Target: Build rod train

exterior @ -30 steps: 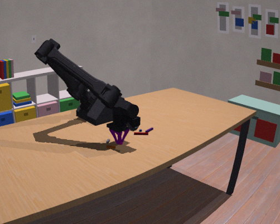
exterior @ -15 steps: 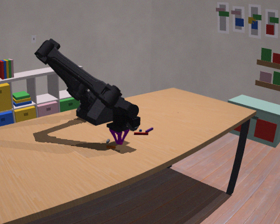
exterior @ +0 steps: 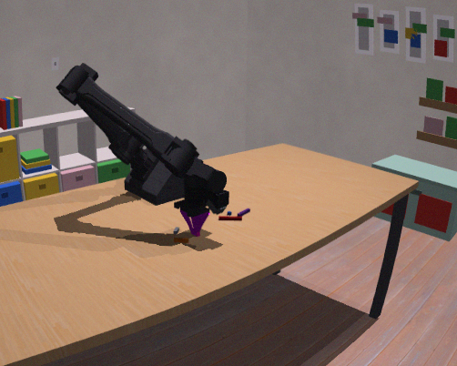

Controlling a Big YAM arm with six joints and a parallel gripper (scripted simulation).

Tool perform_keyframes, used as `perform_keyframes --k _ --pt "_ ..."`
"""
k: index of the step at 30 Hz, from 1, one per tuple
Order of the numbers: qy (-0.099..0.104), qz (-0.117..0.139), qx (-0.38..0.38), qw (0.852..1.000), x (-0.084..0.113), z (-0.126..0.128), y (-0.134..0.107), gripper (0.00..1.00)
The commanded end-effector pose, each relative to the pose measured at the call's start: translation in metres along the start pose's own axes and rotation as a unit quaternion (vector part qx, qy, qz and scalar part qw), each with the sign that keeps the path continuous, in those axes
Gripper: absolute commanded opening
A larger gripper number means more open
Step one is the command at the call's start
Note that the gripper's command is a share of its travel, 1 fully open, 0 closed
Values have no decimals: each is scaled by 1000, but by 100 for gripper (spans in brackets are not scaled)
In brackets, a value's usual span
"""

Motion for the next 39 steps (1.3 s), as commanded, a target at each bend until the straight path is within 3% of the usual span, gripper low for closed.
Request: perform_keyframes --k 1,26,29,37,39 --pt "-3 -8 -8 1000 0 -6 7 4" --pt "-3 -8 -8 1000 1 -6 7 4" --pt "-6 -25 -13 1000 23 -8 14 4" --pt "-4 -28 -15 999 71 -9 14 4" --pt "-4 -28 -15 999 71 -9 14 4"
Point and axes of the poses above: the point where the finger pads meet when closed, its own x axis back along the fingers, its own z axis across the jaws, y = z × x, the point moved 10 cm from there along x, back along the fingers, and after that the axes turned 5 degrees about x, right-handed, at the moved point
